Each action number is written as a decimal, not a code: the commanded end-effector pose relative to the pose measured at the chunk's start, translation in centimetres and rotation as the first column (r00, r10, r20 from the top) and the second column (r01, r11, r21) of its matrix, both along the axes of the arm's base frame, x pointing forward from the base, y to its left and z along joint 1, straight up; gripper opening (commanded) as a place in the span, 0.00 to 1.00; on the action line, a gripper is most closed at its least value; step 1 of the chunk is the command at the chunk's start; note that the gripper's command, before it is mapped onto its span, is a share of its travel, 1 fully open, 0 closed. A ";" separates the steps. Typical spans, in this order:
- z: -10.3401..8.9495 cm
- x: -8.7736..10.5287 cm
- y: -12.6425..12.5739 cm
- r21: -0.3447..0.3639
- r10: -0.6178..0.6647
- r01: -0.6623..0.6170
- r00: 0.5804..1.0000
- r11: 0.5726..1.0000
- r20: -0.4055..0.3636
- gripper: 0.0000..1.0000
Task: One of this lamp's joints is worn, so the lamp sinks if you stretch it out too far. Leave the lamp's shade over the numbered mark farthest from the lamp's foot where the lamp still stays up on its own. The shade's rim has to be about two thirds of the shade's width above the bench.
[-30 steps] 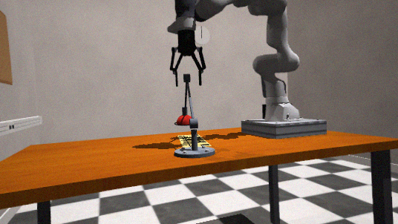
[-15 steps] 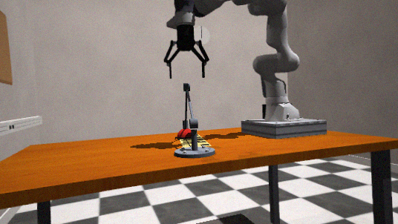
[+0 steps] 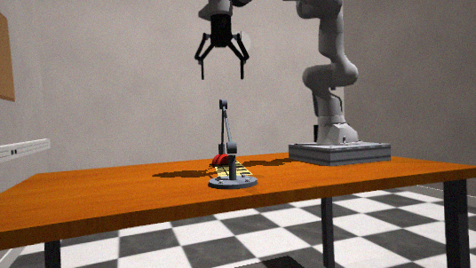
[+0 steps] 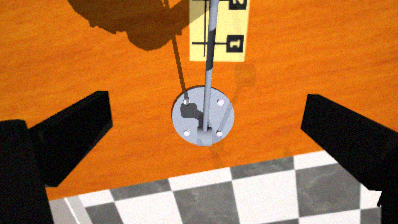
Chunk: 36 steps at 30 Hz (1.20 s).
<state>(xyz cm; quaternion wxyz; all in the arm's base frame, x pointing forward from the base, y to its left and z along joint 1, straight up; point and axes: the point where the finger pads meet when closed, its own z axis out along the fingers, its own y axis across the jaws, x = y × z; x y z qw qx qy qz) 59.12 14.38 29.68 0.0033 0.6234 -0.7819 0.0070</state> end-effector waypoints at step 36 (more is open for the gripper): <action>3.8 -0.8 -3.9 0.005 0.004 -0.004 1.000 1.000 0.015 1.00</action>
